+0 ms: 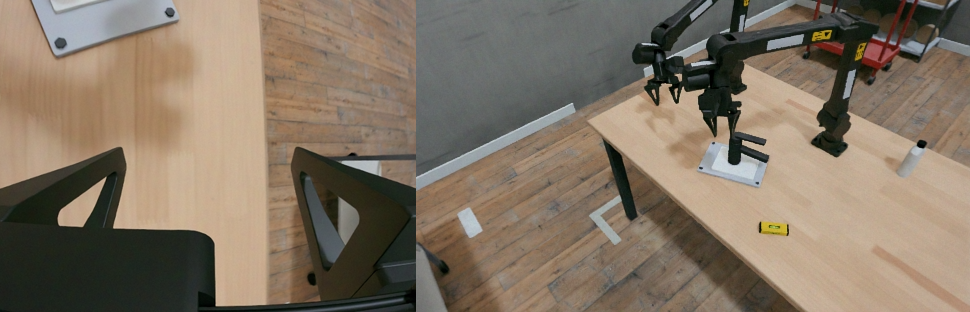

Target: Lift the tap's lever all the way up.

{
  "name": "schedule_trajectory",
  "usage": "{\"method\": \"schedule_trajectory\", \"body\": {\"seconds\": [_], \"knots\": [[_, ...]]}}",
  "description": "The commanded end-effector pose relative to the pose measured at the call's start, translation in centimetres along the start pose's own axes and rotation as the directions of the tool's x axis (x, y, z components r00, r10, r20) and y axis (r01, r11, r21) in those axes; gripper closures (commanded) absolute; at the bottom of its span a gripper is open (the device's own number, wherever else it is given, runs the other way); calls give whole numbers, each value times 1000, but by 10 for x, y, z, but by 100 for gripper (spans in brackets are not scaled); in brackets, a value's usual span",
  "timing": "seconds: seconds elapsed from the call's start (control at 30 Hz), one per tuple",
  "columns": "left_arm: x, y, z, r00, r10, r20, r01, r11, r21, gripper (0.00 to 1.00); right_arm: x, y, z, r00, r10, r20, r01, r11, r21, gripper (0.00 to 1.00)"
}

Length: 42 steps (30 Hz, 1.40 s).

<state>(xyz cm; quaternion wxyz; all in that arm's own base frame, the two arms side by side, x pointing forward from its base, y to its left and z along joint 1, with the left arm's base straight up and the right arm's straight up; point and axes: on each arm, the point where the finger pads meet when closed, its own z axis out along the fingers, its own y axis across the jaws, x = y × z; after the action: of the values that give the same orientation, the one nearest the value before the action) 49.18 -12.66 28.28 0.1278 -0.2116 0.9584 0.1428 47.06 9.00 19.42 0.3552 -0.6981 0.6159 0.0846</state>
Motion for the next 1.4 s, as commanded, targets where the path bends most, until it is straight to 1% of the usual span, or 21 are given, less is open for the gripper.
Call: {"method": "schedule_trajectory", "body": {"seconds": [0.0,0.1,0.2,0.23,0.3,0.37,0.47,0.63,0.8,0.87,1.0,1.03,1.13,1.2,1.27,1.3,1.33,1.37], "knots": [[8,20,-11,988,149,-25,-149,988,32,47,-45,3,-2,997,75,8,-75,996,42,0],[39,31,-5,937,331,-109,-319,941,110,47,-89,22,-3,991,132,7,-132,987,89,0],[63,39,-1,870,473,-143,-444,875,193,47,-125,39,-7,983,182,27,-184,973,136,0],[68,40,1,849,511,-136,-477,850,223,47,-135,45,-8,980,198,38,-201,968,151,0],[68,40,1,849,511,-136,-477,850,223,47,-135,45,-8,980,198,38,-201,968,151,0],[81,42,4,784,612,-109,-564,774,288,47,-160,60,-13,964,252,78,-263,948,182,0],[99,46,10,700,713,-54,-650,666,366,47,-190,82,-22,942,302,145,-328,919,220,0],[119,49,19,566,821,80,-761,482,435,47,-225,113,-38,896,357,265,-421,873,247,0],[136,54,29,408,883,233,-856,281,433,47,-251,142,-55,818,416,397,-526,819,227,0],[136,54,29,408,883,233,-856,281,433,47,-251,142,-55,818,416,397,-526,819,227,0],[153,62,43,212,902,376,-930,68,362,47,-269,169,-73,702,481,524,-634,757,155,0],[157,64,47,171,899,404,-940,25,342,47,-272,175,-78,675,491,551,-652,745,136,0],[167,68,56,87,885,457,-955,-57,292,47,-277,188,-87,622,502,601,-681,725,99,0],[171,70,60,55,878,476,-959,-87,271,47,-279,193,-90,606,500,619,-686,722,89,0],[174,72,62,41,872,487,-961,-100,259,47,-279,195,-91,614,484,624,-676,730,99,0],[175,72,64,39,872,489,-960,-102,259,47,-287,189,-97,615,474,630,-672,733,104,0],[176,70,69,41,875,483,-957,-104,270,47,-287,188,-97,622,466,629,-666,738,111,0],[167,68,61,56,868,493,-962,-84,259,47,-288,188,-98,620,465,632,-666,738,111,0]]}}
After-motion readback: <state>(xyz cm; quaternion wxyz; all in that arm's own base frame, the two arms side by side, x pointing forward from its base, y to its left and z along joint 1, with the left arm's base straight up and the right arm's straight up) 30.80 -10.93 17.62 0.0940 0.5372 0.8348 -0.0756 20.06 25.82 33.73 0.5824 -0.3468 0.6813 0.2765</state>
